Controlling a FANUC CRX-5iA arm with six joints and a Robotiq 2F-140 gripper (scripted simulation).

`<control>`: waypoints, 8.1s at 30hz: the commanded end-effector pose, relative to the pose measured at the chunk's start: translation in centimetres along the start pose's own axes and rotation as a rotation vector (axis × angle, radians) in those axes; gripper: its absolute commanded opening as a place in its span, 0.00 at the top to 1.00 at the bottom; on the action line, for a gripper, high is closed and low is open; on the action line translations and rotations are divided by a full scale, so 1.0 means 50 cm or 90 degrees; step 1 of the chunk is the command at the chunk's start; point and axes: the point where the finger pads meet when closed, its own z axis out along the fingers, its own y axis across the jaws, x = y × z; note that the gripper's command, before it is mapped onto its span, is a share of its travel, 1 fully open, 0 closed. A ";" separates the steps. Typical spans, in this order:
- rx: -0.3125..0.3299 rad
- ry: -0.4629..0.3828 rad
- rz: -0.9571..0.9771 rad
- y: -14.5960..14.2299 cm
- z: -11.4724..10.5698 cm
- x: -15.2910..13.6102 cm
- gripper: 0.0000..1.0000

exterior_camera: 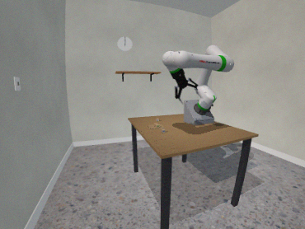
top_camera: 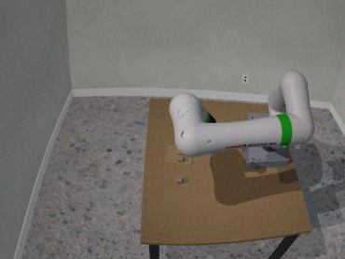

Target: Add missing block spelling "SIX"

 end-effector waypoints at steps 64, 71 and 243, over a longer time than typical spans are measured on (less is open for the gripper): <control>-0.374 0.425 -0.212 0.581 0.095 0.049 0.00; -0.374 0.425 -0.212 0.581 0.095 0.049 0.00; -0.344 0.566 0.281 0.653 0.433 -0.729 0.00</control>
